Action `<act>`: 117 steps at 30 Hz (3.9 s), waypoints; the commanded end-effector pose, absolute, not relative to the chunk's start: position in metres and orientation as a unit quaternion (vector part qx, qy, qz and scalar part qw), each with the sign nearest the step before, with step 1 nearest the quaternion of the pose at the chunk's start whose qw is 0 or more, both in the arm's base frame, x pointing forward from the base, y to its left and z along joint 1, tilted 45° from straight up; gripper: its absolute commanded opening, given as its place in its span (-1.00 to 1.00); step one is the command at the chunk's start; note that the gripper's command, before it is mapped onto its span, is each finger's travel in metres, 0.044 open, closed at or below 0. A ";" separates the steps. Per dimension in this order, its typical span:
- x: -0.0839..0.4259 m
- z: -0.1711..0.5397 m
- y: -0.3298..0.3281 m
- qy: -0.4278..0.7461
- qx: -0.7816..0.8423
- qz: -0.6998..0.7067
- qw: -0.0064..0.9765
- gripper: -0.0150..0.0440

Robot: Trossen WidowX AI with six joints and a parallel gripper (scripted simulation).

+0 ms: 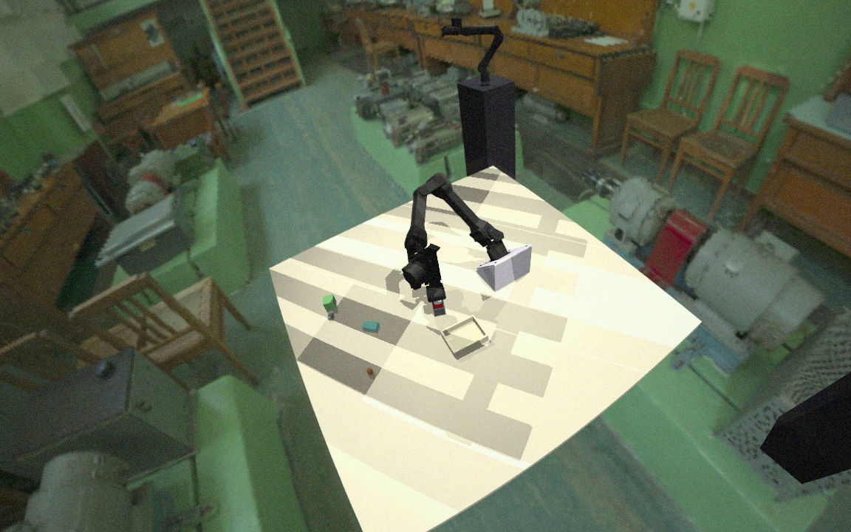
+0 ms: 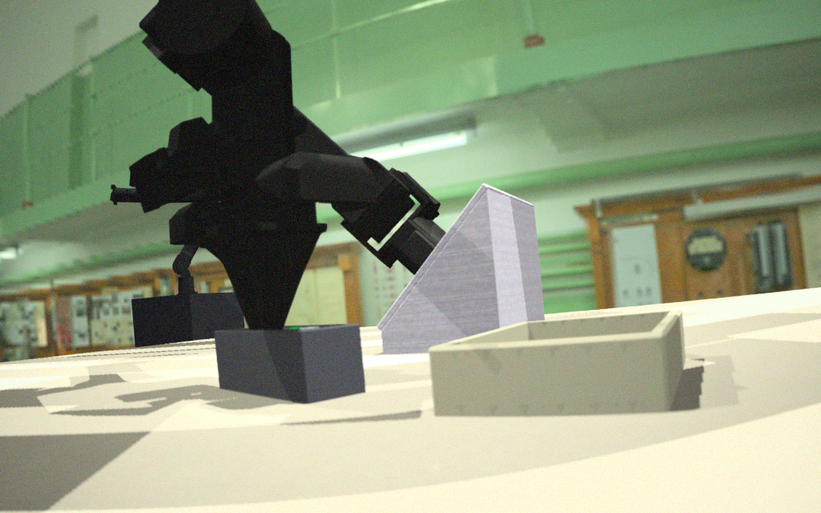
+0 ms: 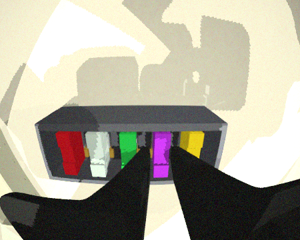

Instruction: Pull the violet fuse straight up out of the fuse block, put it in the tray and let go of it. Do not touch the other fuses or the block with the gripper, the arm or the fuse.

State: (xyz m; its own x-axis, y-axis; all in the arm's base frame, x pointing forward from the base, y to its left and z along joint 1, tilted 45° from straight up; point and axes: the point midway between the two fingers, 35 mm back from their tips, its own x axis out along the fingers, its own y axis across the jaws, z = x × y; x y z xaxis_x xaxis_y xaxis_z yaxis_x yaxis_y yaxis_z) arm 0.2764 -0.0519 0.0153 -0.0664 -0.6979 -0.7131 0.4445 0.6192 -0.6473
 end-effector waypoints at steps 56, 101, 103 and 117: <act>0.279 0.031 -0.036 0.595 -0.107 -0.423 0.675 -0.49; 0.280 0.055 -0.012 0.596 -0.108 -0.423 0.674 -0.49; 0.281 0.057 -0.010 0.596 -0.108 -0.423 0.674 -0.49; 0.299 0.030 0.027 0.597 -0.104 -0.418 0.676 -0.49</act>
State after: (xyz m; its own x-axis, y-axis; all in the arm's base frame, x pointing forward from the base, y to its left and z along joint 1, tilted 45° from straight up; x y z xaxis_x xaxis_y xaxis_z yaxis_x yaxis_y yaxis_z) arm 0.2936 0.0131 0.0412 -0.0595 -0.6939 -0.7176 0.4414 0.6265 -0.6424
